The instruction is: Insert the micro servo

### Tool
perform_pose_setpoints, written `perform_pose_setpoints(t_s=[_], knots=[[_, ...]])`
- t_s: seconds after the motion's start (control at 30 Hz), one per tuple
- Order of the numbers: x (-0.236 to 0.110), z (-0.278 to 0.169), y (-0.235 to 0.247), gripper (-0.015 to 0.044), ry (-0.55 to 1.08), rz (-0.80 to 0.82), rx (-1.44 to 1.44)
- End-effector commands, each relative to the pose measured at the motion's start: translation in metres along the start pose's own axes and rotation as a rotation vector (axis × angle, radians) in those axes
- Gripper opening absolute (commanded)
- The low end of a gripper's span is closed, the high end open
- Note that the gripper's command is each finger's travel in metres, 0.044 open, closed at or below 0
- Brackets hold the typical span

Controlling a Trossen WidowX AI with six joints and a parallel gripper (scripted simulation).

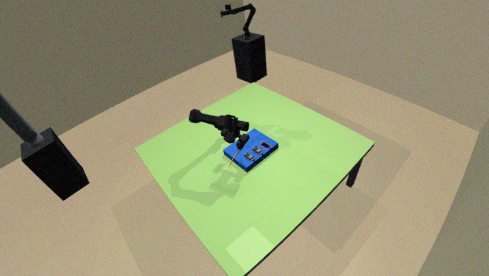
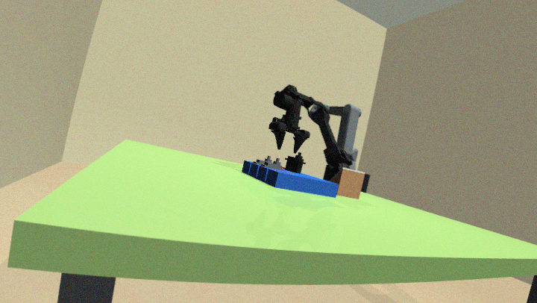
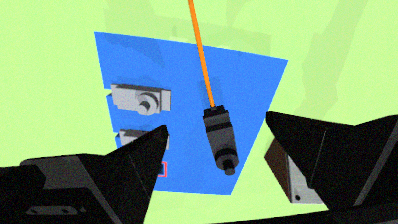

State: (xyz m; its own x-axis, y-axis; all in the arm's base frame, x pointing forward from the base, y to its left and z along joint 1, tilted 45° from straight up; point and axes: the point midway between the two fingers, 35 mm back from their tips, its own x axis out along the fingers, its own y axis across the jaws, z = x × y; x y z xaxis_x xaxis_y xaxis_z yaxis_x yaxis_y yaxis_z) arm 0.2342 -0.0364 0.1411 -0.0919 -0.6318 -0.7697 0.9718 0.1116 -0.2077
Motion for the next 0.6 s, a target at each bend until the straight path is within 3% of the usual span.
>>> perform_pose_setpoints(t_s=[0.0,0.2,0.57], knots=[[-0.011,-0.028,-0.004,0.0440,-0.066,-0.001,-0.094],[-0.015,-0.038,-0.006,0.0440,-0.095,0.004,-0.130],[0.011,-0.035,-0.006,0.0440,-0.096,0.004,-0.130]])
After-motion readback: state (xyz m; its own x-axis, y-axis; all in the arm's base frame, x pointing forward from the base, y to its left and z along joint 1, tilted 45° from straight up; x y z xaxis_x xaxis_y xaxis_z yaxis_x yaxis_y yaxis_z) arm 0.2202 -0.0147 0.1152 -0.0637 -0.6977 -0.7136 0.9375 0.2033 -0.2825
